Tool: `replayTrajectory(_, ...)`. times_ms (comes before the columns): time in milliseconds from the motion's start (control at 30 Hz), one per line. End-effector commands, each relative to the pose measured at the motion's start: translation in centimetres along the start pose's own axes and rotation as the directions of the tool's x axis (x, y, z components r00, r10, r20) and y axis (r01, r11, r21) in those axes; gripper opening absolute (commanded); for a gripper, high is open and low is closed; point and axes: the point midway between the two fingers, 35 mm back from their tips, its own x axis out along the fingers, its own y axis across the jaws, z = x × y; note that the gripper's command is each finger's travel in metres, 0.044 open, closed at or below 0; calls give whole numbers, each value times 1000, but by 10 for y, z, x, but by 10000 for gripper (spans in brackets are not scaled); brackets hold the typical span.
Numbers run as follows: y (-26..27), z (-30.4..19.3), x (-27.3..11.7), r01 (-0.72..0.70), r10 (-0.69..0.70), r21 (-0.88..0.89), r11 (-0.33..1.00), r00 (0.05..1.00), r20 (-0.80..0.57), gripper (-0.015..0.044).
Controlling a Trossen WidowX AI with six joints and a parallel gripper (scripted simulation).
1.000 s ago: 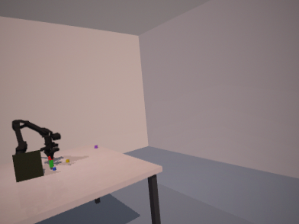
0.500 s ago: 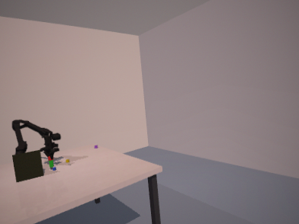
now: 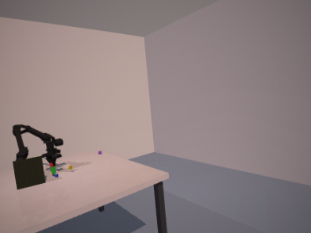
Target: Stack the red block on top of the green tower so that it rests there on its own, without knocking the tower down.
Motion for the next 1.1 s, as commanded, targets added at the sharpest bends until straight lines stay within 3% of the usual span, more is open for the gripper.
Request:
replayTrajectory(0,0,0,0,0,0,0,1000,1000,0,158)
replayTrajectory(367,0,0,0,0,0,0,1000,1000,0,440)
replayTrajectory(1067,0,0,0,0,0,0,1000,1000,0,440)
